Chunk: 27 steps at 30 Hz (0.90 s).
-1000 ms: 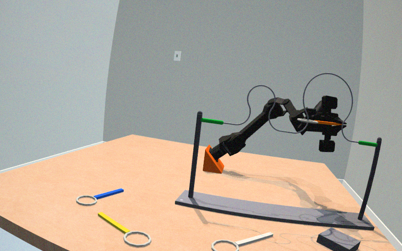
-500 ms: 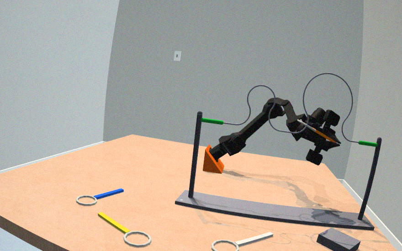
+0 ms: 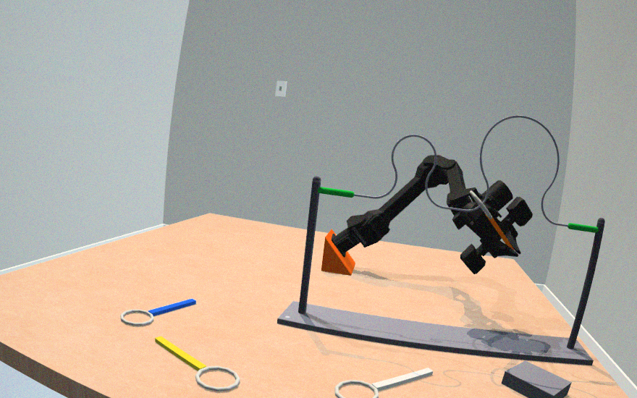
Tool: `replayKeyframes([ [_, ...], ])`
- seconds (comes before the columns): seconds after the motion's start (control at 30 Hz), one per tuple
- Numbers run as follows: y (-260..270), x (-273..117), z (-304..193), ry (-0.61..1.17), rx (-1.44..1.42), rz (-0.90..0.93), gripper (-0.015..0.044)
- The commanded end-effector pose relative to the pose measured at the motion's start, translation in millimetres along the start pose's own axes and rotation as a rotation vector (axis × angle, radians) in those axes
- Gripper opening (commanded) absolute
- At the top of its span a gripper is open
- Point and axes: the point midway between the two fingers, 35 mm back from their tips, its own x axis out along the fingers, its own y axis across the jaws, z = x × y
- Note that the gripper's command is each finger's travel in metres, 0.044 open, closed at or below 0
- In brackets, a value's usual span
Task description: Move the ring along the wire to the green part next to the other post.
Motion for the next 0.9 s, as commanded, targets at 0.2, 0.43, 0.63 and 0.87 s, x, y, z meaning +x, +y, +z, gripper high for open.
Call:
replayKeyframes([
  [0.2, -39.1, -7.4, 3.4, 0.03, -0.205, -0.122, -0.015],
  [0.43, -63.9, -14.8, 10.7, 0.05, -0.348, -0.204, -0.015],
  [0.63, -82.2, -21.9, 19.1, 0.064, -0.459, -0.268, -0.015],
  [0.87, -99.2, -30.2, 29.9, 0.078, -0.566, -0.329, -0.015],
])
